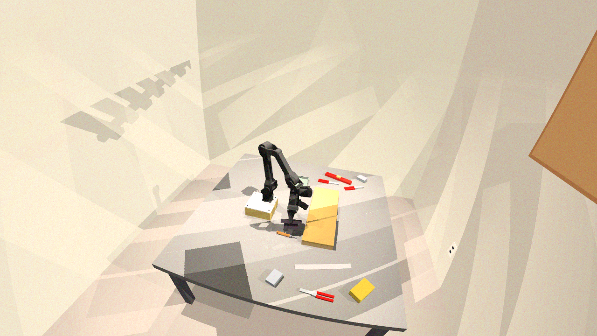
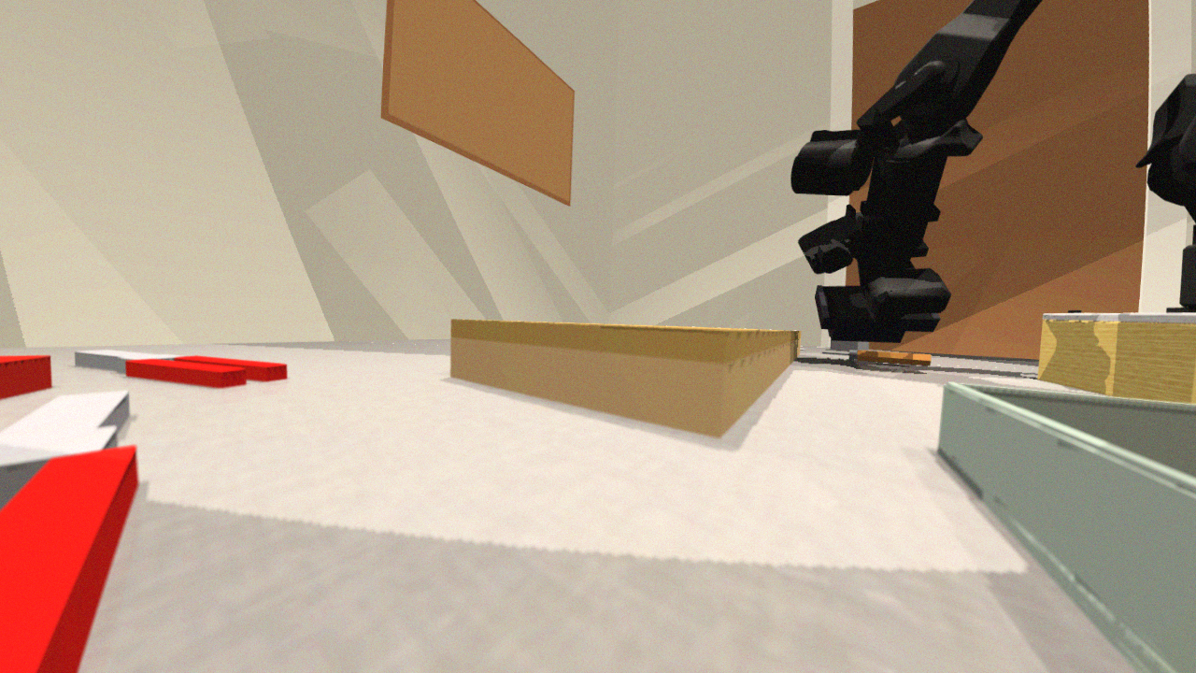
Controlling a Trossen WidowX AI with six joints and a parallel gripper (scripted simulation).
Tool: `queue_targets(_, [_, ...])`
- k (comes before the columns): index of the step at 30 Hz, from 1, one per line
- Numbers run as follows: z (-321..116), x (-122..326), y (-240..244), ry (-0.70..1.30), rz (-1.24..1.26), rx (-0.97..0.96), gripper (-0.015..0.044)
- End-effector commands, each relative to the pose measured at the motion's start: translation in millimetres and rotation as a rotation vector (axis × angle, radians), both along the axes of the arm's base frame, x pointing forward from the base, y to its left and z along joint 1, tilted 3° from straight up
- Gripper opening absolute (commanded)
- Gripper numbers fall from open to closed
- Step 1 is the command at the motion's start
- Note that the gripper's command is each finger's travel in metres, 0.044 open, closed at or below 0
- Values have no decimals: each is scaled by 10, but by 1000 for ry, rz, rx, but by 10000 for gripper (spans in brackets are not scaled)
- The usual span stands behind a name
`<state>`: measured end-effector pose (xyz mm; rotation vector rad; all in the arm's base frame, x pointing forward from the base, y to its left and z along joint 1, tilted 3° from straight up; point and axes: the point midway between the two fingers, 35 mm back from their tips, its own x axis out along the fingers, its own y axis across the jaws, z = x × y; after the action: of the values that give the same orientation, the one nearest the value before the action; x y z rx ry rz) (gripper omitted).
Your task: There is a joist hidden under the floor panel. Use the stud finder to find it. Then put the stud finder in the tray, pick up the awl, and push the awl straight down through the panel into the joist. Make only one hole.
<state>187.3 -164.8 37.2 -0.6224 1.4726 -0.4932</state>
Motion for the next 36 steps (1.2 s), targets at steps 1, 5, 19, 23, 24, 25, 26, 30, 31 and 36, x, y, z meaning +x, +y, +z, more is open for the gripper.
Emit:
queue_targets(1, [1,-3,0,-7,-7,-41,0])
queue_targets(5, [-1,-5,9,-13,-9,-71,0])
queue_targets(19, [-38,-7,30,-28,-11,-130,0])
queue_targets(23, [-82,0,32,-29,-10,-128,0])
queue_targets(24, [-93,1,33,-29,-9,-128,0])
queue_targets(25, [-103,3,33,-29,-9,-128,0])
queue_targets(26, [-114,4,34,-29,-9,-127,0])
queue_targets(30, [-155,9,36,-29,-8,-126,0])
queue_targets(31, [-166,10,37,-30,-7,-125,0])
queue_targets(36, [-217,17,40,-30,-5,-123,0])
